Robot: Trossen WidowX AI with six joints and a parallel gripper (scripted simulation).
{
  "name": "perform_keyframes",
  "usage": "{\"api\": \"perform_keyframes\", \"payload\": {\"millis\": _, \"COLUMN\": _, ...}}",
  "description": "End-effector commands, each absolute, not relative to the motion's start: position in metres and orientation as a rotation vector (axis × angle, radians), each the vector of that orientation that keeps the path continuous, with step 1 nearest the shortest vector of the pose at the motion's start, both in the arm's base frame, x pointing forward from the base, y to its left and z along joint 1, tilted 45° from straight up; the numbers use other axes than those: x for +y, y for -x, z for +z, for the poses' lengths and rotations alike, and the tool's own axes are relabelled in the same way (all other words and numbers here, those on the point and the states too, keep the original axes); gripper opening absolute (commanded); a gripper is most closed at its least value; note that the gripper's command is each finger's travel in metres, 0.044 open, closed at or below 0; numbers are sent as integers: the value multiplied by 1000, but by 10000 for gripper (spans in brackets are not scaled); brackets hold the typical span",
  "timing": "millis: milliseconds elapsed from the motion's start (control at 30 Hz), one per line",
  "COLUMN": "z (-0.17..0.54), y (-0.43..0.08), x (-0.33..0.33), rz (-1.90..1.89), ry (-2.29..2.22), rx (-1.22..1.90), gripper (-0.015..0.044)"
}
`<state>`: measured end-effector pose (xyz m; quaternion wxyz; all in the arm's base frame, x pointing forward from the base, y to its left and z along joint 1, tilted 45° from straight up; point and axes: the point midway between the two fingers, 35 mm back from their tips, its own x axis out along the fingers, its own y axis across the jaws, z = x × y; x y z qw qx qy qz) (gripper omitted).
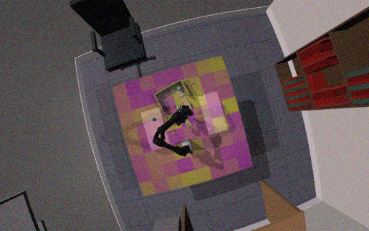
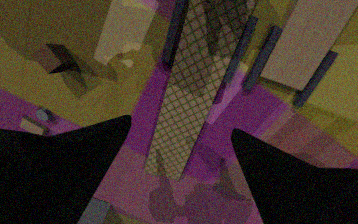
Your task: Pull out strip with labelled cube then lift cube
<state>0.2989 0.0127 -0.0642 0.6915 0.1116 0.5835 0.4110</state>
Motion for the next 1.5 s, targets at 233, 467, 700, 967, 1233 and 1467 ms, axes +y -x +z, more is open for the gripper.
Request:
{"api": "perform_keyframes", "payload": {"millis": 233, "z": -53, "y": -336, "x": 18, "rz": 918, "ry": -250, "rx": 1297, "gripper": 440}}
{"api": "perform_keyframes", "payload": {"millis": 467, "z": -46, "y": -358, "x": 20, "rz": 919, "ry": -250, "rx": 1296, "gripper": 440}}
{"api": "perform_keyframes", "payload": {"millis": 700, "z": -39, "y": -380, "x": 23, "rz": 919, "ry": -249, "rx": 1294, "gripper": 440}}
{"api": "perform_keyframes", "payload": {"millis": 967, "z": -31, "y": -406, "x": 27, "rz": 919, "ry": -249, "rx": 1293, "gripper": 440}}
{"api": "perform_keyframes", "payload": {"millis": 1233, "z": -27, "y": -417, "x": 31, "rz": 919, "ry": -248, "rx": 1292, "gripper": 361}}
{"api": "perform_keyframes", "payload": {"millis": 1467, "z": -35, "y": -417, "x": 39, "rz": 919, "ry": -248, "rx": 1292, "gripper": 250}}
